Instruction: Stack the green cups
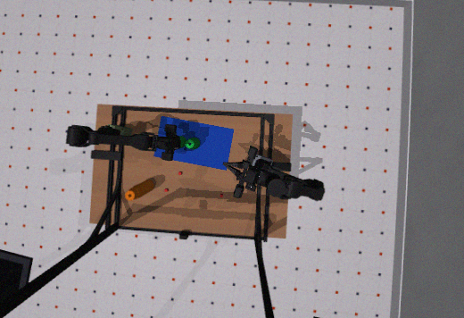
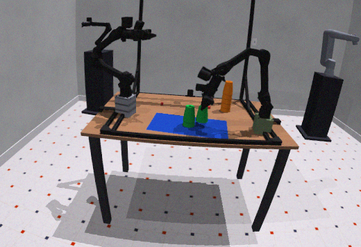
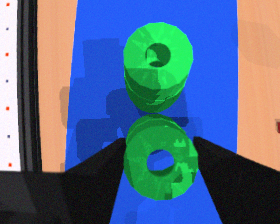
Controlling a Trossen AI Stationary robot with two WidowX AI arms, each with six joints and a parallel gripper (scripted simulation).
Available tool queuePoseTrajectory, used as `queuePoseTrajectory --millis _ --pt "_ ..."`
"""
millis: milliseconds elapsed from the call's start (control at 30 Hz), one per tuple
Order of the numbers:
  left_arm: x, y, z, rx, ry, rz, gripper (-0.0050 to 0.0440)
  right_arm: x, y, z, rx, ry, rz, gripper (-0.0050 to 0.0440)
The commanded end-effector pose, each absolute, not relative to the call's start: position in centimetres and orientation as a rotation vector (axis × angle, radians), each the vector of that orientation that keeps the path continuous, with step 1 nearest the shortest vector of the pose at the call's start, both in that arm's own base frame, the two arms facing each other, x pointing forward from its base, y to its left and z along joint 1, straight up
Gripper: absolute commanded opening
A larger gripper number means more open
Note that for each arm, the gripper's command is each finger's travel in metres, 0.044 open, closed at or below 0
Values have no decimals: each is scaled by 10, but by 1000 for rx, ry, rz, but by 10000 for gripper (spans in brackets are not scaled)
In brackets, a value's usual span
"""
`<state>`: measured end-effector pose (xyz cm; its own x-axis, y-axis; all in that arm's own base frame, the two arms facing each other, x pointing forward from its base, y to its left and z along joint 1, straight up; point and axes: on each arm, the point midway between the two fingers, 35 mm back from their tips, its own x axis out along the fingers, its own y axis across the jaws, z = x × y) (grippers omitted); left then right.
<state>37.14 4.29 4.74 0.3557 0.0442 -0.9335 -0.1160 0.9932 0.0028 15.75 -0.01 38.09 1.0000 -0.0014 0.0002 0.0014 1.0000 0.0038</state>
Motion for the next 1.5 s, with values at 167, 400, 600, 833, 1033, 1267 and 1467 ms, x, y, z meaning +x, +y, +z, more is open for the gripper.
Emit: queuePoseTrajectory --millis 167,400,600,833,1033,1267,1467 --pt "368 42 35 -69 1220 99 0 157 0 381 0 0 0 0" --pt "368 42 24 -69 1220 99 0 157 0 381 0 0 0 0" --pt "368 42 18 -69 1220 99 0 157 0 381 0 0 0 0" --pt "367 42 6 -69 1220 99 0 157 0 381 0 0 0 0" --pt "367 42 4 -69 1220 99 0 157 0 381 0 0 0 0" --pt "370 43 11 -68 1201 104 0 157 0 381 0 0 0 0" --pt "370 43 11 -68 1201 104 0 157 0 381 0 0 0 0"
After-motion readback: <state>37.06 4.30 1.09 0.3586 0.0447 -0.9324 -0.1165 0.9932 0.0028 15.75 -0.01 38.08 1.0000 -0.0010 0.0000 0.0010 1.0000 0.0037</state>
